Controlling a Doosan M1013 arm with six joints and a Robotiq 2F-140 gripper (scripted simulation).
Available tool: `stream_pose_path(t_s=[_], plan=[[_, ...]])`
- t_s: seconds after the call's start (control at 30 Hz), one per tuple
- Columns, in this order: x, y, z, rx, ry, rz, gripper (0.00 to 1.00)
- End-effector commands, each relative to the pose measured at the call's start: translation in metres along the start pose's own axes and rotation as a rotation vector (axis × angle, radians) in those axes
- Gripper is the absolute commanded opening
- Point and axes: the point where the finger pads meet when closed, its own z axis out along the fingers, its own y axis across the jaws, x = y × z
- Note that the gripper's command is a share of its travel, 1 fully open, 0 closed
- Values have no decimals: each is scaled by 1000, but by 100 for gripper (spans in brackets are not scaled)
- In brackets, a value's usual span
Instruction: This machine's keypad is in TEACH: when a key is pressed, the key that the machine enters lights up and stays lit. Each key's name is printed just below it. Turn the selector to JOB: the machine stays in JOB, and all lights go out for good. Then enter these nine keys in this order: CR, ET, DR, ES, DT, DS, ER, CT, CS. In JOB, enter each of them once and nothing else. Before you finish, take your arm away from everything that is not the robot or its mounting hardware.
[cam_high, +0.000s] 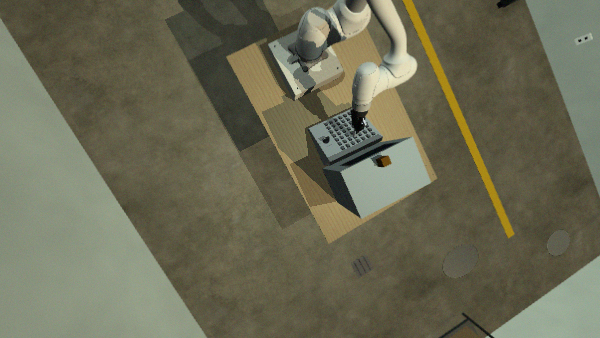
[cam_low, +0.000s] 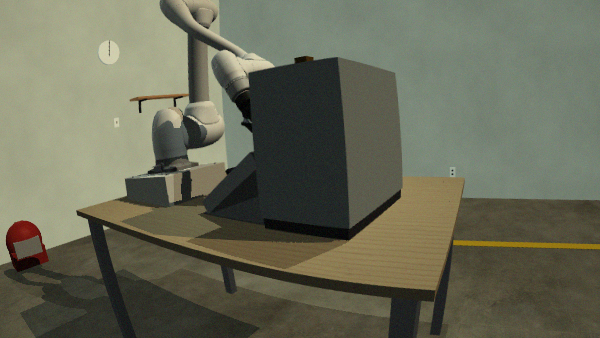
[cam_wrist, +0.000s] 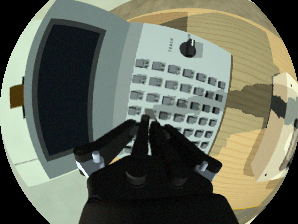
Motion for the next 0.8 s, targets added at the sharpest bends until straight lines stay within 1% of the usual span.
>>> stream_pose_path(t_s=[0.0,0.77], plan=[[0,0,1,0,0,0,0],[0,0,11,0,0,0,0]])
